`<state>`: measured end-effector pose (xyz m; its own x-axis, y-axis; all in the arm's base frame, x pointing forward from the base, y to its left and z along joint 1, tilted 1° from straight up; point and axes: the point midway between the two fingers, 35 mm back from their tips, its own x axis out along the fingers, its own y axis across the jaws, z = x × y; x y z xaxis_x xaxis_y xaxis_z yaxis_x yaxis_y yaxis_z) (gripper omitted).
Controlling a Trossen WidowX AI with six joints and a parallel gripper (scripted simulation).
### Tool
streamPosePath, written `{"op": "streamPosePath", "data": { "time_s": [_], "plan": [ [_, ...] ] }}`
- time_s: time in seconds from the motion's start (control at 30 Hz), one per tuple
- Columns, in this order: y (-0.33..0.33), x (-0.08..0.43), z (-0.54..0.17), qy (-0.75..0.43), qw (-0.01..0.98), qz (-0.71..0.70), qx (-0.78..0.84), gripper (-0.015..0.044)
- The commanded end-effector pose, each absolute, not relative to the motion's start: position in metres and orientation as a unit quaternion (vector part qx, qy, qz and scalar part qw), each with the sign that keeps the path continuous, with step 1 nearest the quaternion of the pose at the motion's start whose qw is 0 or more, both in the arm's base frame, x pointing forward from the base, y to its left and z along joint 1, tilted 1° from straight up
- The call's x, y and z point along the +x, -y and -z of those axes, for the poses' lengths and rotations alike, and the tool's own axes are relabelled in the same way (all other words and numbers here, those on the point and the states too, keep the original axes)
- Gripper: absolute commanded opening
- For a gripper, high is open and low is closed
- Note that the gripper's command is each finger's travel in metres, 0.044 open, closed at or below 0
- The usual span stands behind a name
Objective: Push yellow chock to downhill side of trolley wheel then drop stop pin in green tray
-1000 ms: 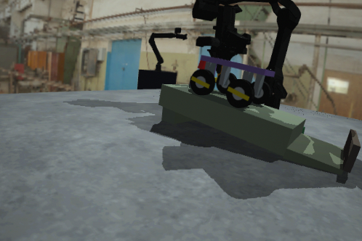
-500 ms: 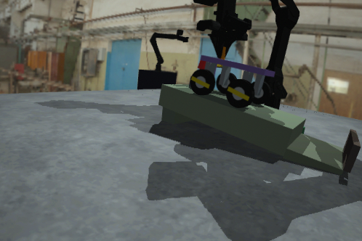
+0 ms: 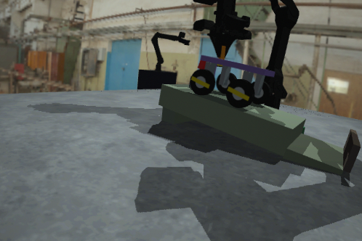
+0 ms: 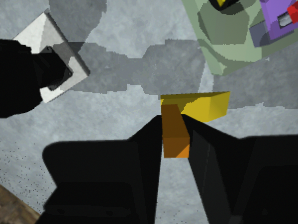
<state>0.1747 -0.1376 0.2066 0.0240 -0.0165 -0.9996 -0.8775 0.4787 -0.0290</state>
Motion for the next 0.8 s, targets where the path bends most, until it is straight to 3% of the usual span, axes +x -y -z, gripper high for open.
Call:
{"op": "streamPosePath", "data": {
  "time_s": [0.0,0.77],
  "plan": [
    [0.1374,0.1749,-0.2071,-0.623,0.634,-0.316,-0.333,0.0],
    [0.1374,0.175,-0.2072,-0.697,0.713,-0.049,-0.06,0.0]
  ]
}}
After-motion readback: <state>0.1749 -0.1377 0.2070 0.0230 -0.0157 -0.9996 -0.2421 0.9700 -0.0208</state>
